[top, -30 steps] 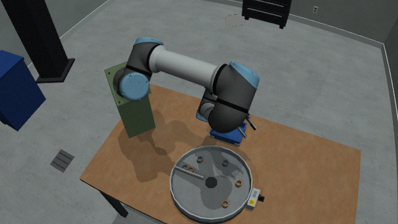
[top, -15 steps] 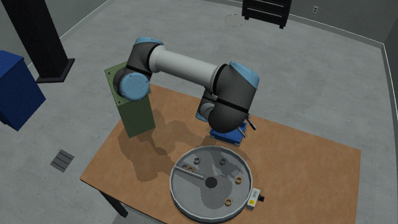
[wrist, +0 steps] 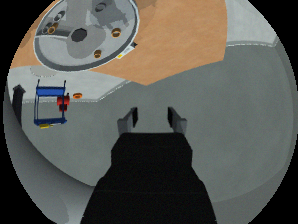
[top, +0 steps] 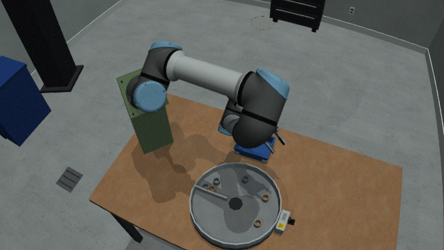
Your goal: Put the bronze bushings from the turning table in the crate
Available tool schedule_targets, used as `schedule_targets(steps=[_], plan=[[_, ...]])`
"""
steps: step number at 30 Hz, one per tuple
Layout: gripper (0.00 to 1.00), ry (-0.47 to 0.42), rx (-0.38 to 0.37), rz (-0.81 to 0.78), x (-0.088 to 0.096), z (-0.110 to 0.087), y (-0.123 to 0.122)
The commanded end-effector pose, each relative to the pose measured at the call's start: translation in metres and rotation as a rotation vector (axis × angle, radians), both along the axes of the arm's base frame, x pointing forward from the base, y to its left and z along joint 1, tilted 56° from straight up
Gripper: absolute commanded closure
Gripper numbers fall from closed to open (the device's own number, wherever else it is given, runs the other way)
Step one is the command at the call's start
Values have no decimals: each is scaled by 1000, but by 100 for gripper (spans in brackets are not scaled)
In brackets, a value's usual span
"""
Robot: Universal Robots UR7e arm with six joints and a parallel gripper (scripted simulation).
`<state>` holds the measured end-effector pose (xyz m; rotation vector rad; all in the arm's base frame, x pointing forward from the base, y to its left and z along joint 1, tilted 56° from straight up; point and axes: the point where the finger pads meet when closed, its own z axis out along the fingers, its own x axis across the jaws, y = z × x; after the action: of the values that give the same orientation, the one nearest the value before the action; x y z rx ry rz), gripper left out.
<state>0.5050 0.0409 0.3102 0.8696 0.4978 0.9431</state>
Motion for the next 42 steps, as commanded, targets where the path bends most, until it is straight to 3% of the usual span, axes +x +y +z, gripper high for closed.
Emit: schedule_targets(steps=[1, 5, 6, 10, 22, 23, 27, 39, 40, 42], plan=[[0, 4, -2, 7, -33, -26, 8], [0, 4, -2, 7, -33, -26, 8], [0, 0, 0, 2, -7, -5, 2], [0, 4, -2, 7, -33, -25, 7], [0, 4, -2, 7, -33, -25, 7], [0, 0, 0, 2, -8, -5, 2], [0, 4, -2, 8, -34, -26, 8], [0, 4, -2, 8, -34, -26, 8], [0, 0, -1, 2, -8, -6, 2], [0, 2, -1, 5, -21, -16, 5]])
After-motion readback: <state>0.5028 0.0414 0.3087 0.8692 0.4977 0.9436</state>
